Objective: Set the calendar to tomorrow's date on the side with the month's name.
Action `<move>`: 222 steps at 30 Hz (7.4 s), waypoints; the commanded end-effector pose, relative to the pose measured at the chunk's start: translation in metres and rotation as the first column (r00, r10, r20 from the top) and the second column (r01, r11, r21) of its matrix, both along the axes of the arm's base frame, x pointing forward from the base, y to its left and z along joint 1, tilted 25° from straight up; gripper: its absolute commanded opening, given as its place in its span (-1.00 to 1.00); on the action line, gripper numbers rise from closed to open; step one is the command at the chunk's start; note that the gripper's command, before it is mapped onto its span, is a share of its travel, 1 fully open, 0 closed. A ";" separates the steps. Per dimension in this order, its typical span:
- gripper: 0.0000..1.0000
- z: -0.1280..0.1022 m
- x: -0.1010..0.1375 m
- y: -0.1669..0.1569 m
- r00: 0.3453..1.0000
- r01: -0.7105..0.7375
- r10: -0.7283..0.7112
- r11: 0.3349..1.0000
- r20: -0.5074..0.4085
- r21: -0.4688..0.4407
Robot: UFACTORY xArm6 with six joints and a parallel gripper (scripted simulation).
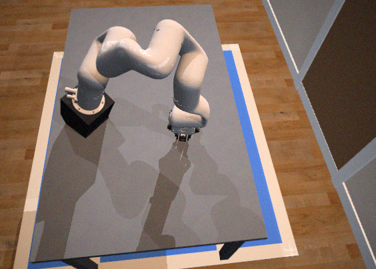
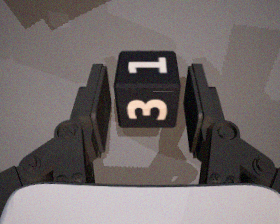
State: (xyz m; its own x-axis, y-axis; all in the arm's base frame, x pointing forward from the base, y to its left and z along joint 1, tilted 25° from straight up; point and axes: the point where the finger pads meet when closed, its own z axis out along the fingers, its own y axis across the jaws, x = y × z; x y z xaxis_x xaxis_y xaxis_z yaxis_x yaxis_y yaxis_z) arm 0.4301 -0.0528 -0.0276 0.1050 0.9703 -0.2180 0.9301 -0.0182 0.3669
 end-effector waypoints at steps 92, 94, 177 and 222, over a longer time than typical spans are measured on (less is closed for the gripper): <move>1.00 0.076 -0.030 0.021 0.771 -0.632 0.588 0.753 -0.244 -0.182; 1.00 0.076 -0.030 0.020 0.720 -0.691 0.637 0.698 -0.277 -0.191; -0.01 0.066 -0.027 0.018 0.126 -0.989 0.820 0.059 -0.559 -0.136; -0.01 0.026 -0.010 0.007 0.126 -0.989 0.820 0.059 -0.559 -0.136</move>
